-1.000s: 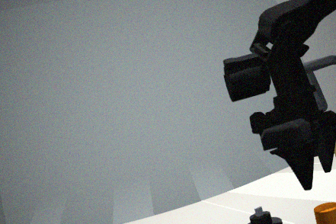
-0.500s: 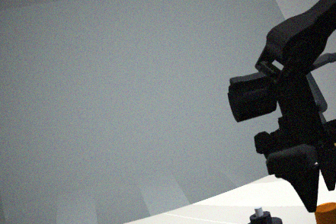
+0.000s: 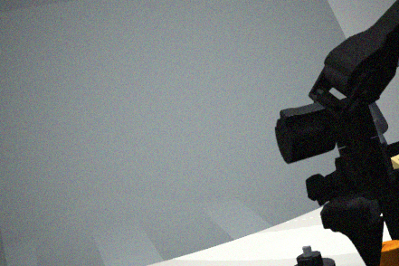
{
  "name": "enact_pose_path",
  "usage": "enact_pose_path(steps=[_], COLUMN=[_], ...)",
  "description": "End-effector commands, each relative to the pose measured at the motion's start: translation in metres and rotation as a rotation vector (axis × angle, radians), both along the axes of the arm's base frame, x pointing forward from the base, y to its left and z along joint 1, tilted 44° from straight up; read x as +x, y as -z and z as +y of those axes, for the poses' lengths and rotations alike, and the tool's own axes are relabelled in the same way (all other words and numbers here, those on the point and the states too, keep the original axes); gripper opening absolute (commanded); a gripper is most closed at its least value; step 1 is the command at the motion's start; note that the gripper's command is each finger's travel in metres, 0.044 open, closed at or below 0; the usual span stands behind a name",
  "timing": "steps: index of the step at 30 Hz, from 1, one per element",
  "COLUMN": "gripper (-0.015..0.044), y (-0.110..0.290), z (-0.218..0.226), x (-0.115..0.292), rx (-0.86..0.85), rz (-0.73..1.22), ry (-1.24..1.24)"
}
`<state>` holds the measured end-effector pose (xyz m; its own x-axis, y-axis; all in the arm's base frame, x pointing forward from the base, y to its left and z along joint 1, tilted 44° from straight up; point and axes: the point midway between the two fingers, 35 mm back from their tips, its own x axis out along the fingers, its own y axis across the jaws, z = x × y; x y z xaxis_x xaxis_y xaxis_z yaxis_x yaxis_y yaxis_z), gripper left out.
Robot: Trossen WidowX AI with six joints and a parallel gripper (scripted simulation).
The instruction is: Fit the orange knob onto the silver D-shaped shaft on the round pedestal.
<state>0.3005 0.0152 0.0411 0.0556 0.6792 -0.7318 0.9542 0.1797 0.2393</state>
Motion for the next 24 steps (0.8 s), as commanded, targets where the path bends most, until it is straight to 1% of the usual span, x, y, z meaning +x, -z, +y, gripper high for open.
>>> enact_pose_path(steps=[1, 23, 24], gripper=[0.0440, 0.0440, 0.0414], y=[0.005, 0.027, 0.027], z=[0.005, 0.028, 0.028], x=[-0.001, -0.002, -0.002], rx=[0.006, 0.010, 0.010], rz=[0.007, 0.009, 0.009], ry=[0.003, 0.006, 0.006])
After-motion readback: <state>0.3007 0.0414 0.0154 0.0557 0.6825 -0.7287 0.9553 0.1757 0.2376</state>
